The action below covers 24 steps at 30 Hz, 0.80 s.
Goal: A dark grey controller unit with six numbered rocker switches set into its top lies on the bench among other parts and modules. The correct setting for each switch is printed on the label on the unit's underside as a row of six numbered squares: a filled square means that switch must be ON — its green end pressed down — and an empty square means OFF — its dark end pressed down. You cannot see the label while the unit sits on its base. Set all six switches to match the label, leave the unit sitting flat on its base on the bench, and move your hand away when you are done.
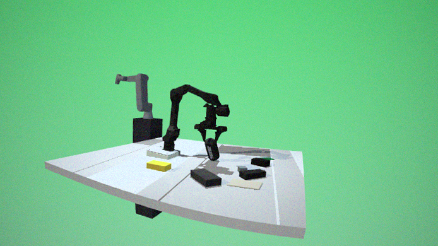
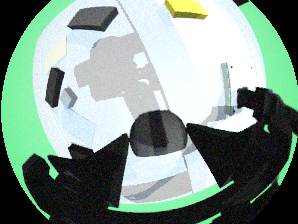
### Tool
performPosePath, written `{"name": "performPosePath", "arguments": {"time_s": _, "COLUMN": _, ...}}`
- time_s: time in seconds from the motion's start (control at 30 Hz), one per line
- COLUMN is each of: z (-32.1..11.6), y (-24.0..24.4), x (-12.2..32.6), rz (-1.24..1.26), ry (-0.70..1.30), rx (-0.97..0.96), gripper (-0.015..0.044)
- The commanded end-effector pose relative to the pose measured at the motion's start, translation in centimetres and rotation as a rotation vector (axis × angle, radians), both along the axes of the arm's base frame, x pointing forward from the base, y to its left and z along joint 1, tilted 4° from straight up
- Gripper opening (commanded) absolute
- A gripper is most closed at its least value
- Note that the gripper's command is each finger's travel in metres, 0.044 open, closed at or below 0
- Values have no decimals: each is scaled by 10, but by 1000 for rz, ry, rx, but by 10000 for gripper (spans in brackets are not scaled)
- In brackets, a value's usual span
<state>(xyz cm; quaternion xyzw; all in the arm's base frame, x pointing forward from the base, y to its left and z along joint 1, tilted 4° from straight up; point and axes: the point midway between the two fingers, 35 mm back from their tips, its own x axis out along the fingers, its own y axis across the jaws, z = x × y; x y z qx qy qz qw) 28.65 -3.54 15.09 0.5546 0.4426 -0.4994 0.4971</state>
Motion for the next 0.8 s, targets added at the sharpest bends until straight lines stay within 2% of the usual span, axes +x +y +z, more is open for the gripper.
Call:
{"name": "performPosePath", "arguments": {"time_s": 0.0, "z": -3, "y": -3, "x": -1, "rz": 4, "ry": 4, "rx": 1, "gripper": 337}}
{"name": "performPosePath", "arguments": {"time_s": 0.77, "z": -10, "y": -20, "x": -2, "rz": 4, "ry": 5, "rx": -1, "gripper": 336}}
